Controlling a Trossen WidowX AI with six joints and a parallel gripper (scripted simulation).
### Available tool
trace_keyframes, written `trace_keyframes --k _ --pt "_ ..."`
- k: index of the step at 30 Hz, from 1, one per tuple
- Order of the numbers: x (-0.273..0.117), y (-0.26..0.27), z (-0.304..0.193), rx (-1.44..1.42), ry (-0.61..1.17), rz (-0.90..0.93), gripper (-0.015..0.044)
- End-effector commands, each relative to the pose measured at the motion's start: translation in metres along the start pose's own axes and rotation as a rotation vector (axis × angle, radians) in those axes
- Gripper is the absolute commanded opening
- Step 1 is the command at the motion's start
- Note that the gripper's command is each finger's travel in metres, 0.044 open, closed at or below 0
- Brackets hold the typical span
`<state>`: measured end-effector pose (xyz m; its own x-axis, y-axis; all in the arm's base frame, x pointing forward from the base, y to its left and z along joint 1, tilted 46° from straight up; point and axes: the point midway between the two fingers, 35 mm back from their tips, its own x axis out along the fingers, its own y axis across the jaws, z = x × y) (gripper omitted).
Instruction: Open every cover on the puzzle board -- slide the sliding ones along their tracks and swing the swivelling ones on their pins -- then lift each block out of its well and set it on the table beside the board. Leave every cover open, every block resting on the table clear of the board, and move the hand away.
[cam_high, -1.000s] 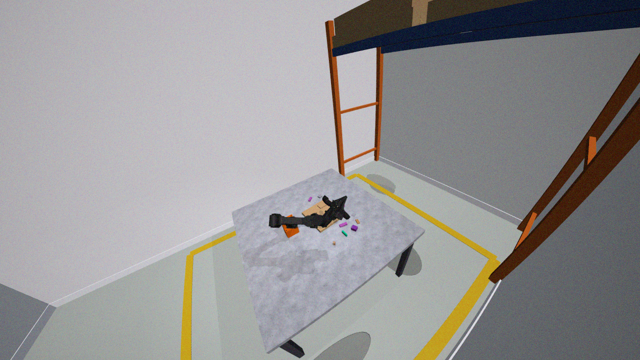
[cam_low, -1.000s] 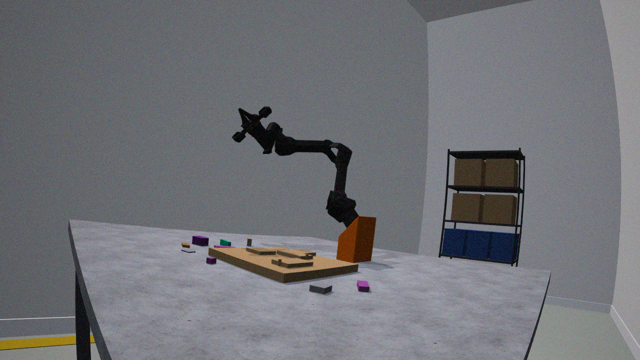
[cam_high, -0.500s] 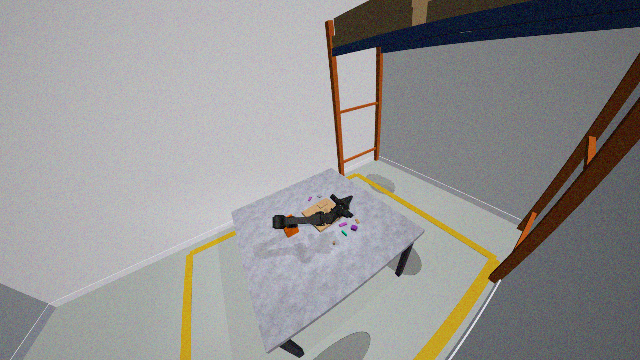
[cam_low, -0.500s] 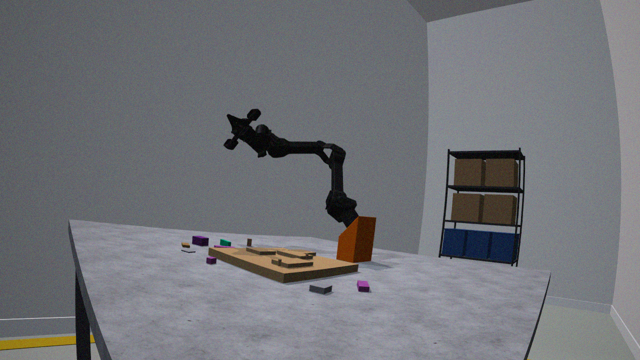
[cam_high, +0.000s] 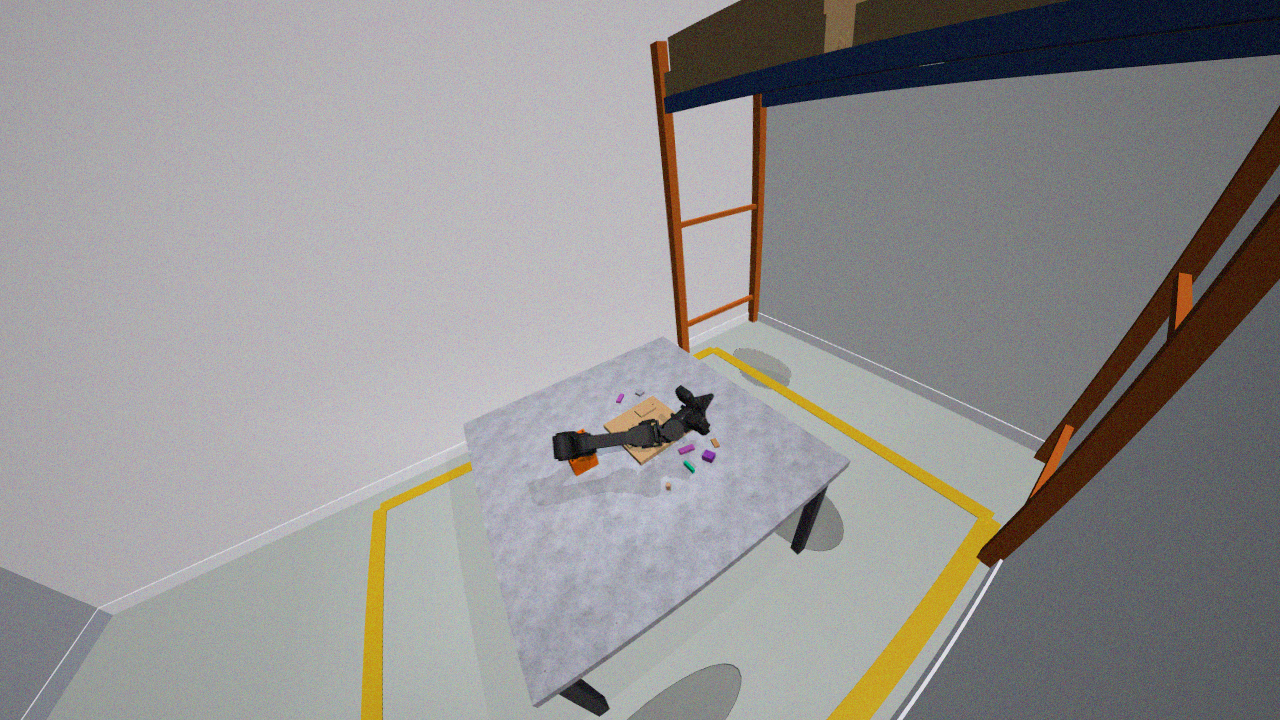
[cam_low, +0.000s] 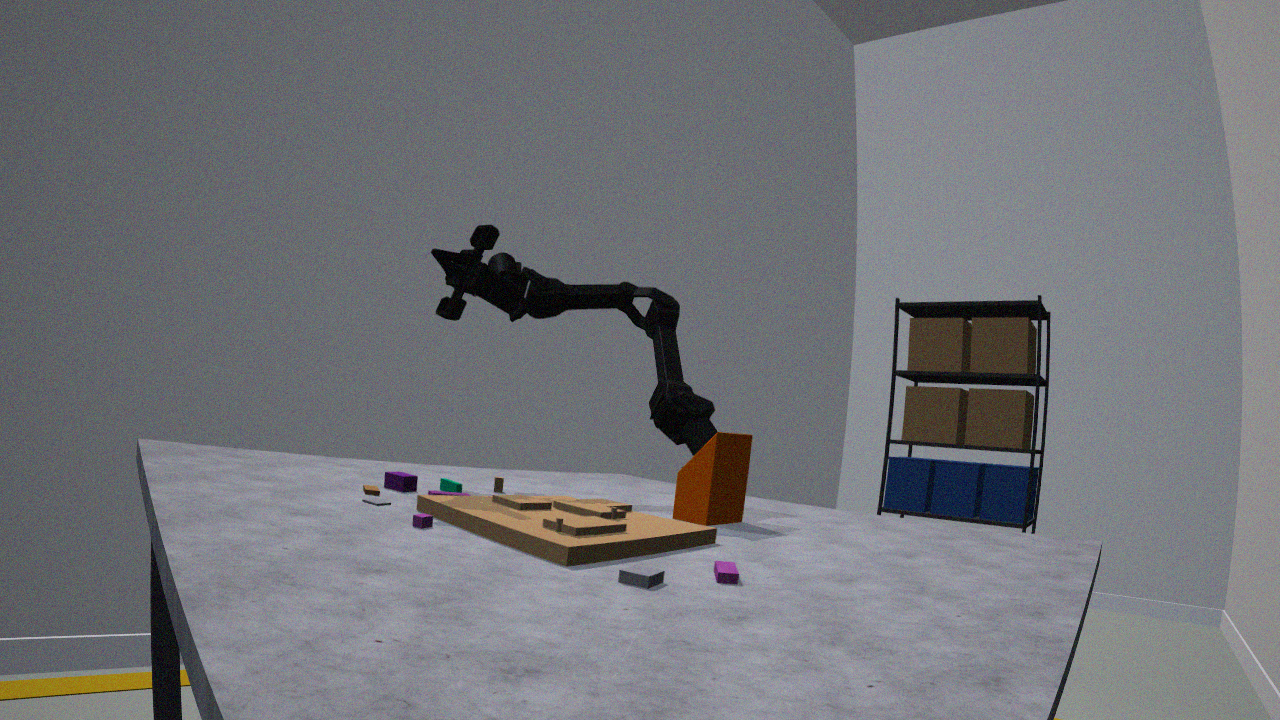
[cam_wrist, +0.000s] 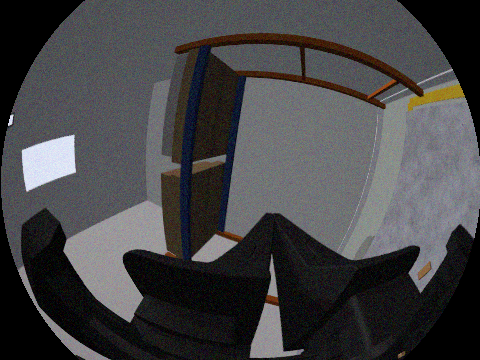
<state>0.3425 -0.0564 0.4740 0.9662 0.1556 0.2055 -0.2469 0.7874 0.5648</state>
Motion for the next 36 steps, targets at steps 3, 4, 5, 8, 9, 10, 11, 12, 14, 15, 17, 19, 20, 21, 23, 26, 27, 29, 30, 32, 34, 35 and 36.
trace_keyframes --k 3,4,5,8,9,10,11,12,14,15,17,19,20,21,23,26,27,29,30,32,34,35,36 --pt "0.014 -0.03 -0.023 0.029 0.05 -0.103 0.0" --pt "0.016 -0.033 -0.027 0.032 0.058 -0.117 0.0" --pt "0.017 -0.037 -0.03 0.035 0.066 -0.132 0.0" --pt "0.022 -0.049 -0.041 0.043 0.09 -0.176 0.0" --pt "0.023 -0.052 -0.045 0.045 0.099 -0.191 0.0" --pt "0.024 -0.056 -0.048 0.047 0.107 -0.205 0.0" --pt "0.026 -0.06 -0.052 0.049 0.116 -0.22 0.0" --pt "0.027 -0.063 -0.057 0.053 0.127 -0.234 0.0" --pt "0.028 -0.069 -0.066 0.06 0.149 -0.259 0.0" --pt "0.029 -0.073 -0.07 0.063 0.16 -0.272 0.0" --pt "0.031 -0.079 -0.079 0.069 0.182 -0.297 0.0" --pt "0.032 -0.085 -0.088 0.074 0.204 -0.322 0.0" --pt "0.032 -0.088 -0.093 0.076 0.216 -0.335 0.0" --pt "0.033 -0.091 -0.097 0.078 0.227 -0.348 0.0" --pt "0.033 -0.097 -0.105 0.075 0.248 -0.378 0.0" --pt "0.034 -0.107 -0.118 0.069 0.28 -0.424 0.0" --pt "0.034 -0.11 -0.122 0.067 0.292 -0.439 0.0" --pt "0.033 -0.117 -0.131 0.061 0.315 -0.47 0.0" --pt "0.033 -0.12 -0.135 0.058 0.326 -0.485 0.0" --pt "0.032 -0.126 -0.144 0.05 0.351 -0.515 0.0" --pt "0.031 -0.132 -0.153 0.042 0.376 -0.546 0.0" --pt "0.031 -0.135 -0.158 0.037 0.389 -0.562 0.0" --pt "0.03 -0.138 -0.162 0.032 0.403 -0.577 0.0"
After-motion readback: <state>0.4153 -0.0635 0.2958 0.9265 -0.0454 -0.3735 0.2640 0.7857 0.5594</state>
